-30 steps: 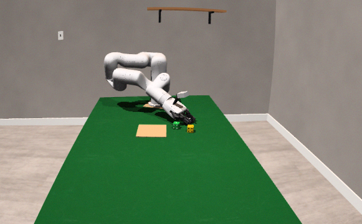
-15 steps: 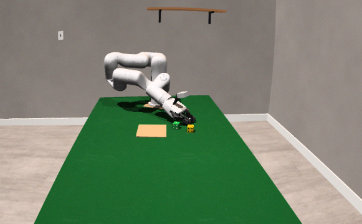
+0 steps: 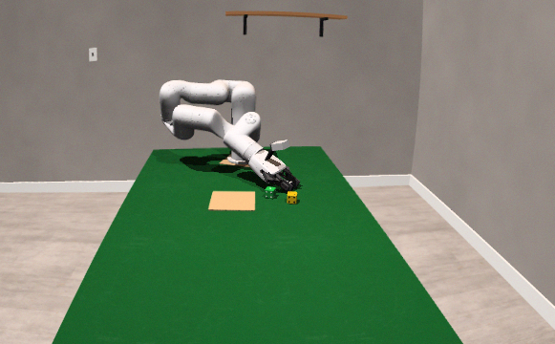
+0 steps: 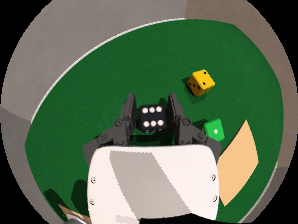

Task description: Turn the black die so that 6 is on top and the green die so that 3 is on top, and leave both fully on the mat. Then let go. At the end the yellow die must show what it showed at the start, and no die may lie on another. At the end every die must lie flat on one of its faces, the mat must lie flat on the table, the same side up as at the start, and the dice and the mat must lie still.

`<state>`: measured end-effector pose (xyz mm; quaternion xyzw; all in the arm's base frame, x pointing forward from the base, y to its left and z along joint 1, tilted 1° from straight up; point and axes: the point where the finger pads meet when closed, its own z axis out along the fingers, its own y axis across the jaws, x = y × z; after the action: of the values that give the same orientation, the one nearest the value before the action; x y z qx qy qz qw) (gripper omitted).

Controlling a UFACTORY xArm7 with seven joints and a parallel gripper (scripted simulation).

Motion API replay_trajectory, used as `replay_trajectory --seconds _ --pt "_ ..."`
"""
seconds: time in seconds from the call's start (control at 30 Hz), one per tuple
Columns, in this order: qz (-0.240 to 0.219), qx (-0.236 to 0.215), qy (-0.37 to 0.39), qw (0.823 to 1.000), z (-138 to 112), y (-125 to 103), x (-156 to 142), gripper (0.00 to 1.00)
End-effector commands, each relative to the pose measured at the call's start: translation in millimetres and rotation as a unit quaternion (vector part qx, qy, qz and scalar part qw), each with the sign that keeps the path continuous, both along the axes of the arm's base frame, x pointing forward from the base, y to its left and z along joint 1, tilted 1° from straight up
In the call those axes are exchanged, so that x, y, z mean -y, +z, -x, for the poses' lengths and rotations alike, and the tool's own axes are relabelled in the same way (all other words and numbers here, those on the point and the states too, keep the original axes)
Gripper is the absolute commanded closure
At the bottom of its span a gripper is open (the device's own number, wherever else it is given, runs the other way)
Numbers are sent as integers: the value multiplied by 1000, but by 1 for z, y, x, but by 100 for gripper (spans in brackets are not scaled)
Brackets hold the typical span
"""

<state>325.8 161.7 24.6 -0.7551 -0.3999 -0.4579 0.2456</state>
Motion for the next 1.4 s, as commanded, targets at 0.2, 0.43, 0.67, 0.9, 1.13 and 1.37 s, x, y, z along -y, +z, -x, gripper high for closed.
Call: replay_trajectory --seconds 0.2,0.43,0.67,0.9,1.13,1.37 --pt "0 1 0 1000 0 1 0 53" --pt "0 1 0 1000 0 1 0 53" --pt "0 1 0 1000 2 3 3 53" --pt "0 1 0 1000 11 12 17 53" --pt "0 1 0 1000 21 21 32 53" --pt "0 1 0 1000 25 24 37 53"
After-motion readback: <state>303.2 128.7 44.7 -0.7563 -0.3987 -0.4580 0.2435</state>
